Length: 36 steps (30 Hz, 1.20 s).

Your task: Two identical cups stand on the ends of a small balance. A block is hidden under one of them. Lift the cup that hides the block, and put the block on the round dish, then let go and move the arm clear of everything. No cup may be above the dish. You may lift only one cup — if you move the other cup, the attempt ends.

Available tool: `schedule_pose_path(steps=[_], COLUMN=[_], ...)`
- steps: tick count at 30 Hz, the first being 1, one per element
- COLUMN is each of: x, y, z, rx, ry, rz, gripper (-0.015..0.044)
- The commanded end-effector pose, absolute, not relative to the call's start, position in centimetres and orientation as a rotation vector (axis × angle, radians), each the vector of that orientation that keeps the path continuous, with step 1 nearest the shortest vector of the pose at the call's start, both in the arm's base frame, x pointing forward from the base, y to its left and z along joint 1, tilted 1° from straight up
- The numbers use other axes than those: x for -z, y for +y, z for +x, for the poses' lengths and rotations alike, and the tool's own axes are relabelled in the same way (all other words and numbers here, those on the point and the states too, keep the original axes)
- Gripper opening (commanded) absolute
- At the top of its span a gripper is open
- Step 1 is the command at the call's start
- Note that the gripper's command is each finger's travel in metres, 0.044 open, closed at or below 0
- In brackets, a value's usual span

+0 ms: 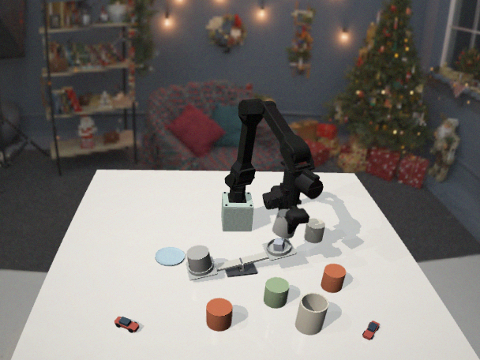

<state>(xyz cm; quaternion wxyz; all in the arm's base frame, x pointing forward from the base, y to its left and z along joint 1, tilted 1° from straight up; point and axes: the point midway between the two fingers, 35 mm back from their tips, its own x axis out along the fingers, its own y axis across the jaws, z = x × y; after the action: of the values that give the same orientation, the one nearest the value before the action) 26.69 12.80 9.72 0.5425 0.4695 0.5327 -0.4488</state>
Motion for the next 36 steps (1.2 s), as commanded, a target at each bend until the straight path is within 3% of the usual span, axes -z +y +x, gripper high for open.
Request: schedule_pose_path(steps=[1, 36], x=[-10.7, -11.1], y=[12.9, 12.7], z=[26.8, 26.4], rx=[1.055, 1.066], ry=[1.258, 1.265], rz=[1.130, 1.115], gripper=[0.0000, 0.0000])
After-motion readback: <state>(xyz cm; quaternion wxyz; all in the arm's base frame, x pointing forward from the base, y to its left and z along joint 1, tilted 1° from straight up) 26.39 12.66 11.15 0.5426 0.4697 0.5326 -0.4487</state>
